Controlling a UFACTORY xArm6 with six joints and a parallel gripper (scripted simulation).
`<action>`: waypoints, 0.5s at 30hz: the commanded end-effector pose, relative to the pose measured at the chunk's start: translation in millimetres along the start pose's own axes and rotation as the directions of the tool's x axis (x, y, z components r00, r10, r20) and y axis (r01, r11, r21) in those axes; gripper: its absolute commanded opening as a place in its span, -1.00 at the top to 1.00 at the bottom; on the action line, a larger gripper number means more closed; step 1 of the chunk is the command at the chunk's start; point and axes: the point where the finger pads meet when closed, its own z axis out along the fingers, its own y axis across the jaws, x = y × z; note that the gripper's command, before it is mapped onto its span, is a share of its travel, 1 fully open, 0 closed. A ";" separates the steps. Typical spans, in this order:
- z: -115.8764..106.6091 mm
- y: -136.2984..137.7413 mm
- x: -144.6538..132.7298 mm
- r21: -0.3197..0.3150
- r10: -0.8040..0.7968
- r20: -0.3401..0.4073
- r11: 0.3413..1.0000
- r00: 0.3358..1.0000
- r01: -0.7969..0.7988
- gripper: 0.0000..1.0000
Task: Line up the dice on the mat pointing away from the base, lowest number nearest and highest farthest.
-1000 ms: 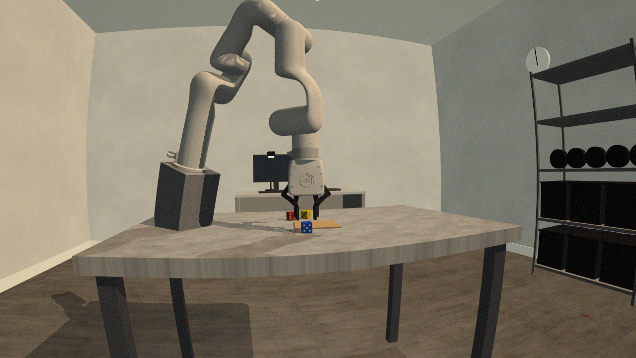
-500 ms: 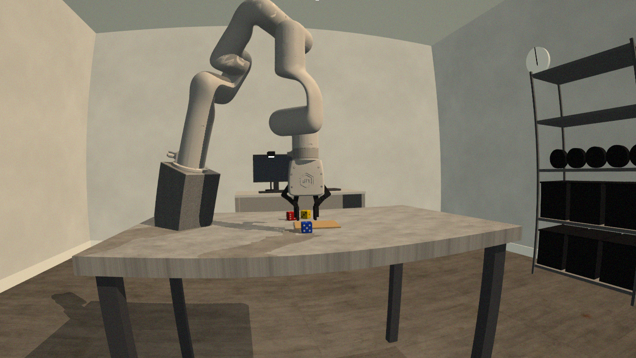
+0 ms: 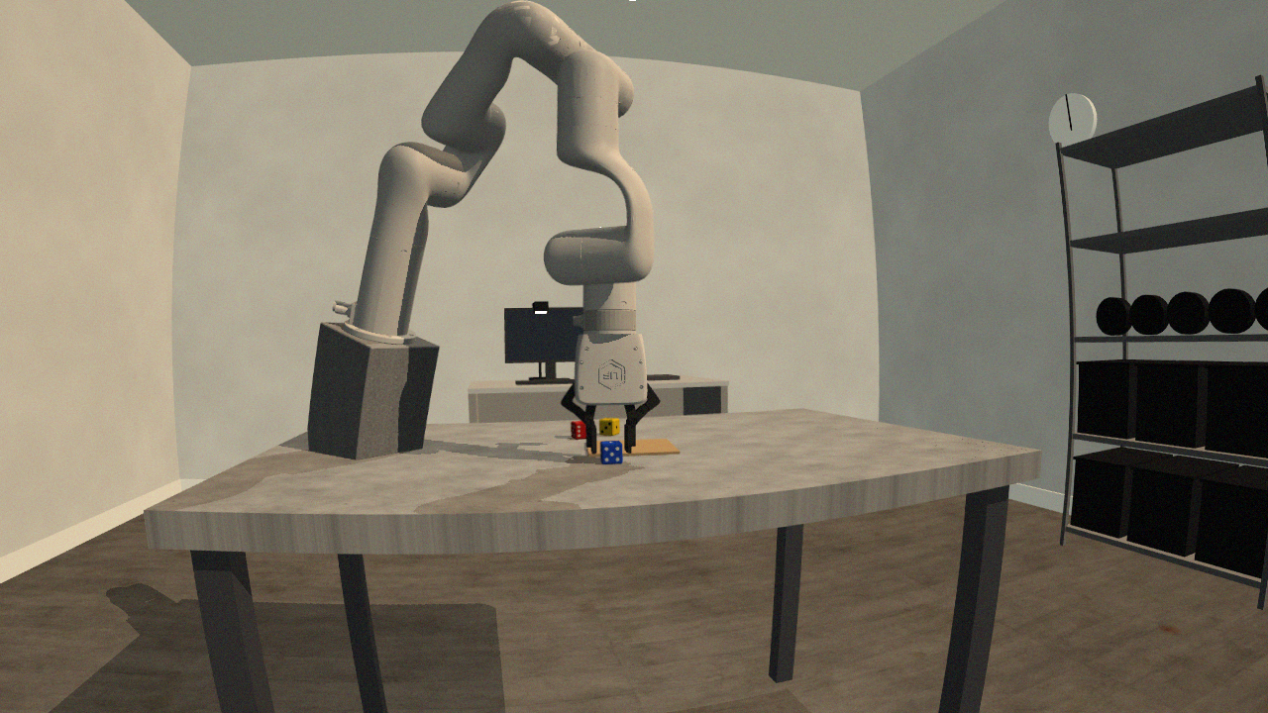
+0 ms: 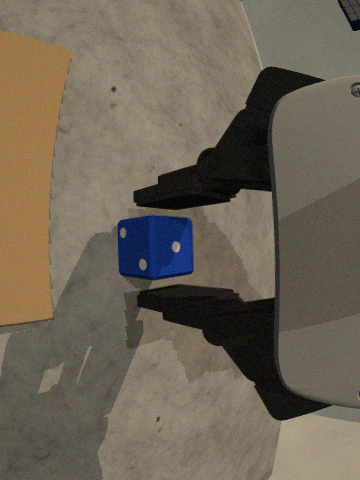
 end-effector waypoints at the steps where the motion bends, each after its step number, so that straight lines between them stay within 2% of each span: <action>1: 4.3 1.4 -0.3 -0.009 0.001 0.003 1.000 1.000 -0.001 0.05; 15: 12.4 1.5 -0.3 -0.009 0.001 0.003 1.000 1.000 -0.001 0.05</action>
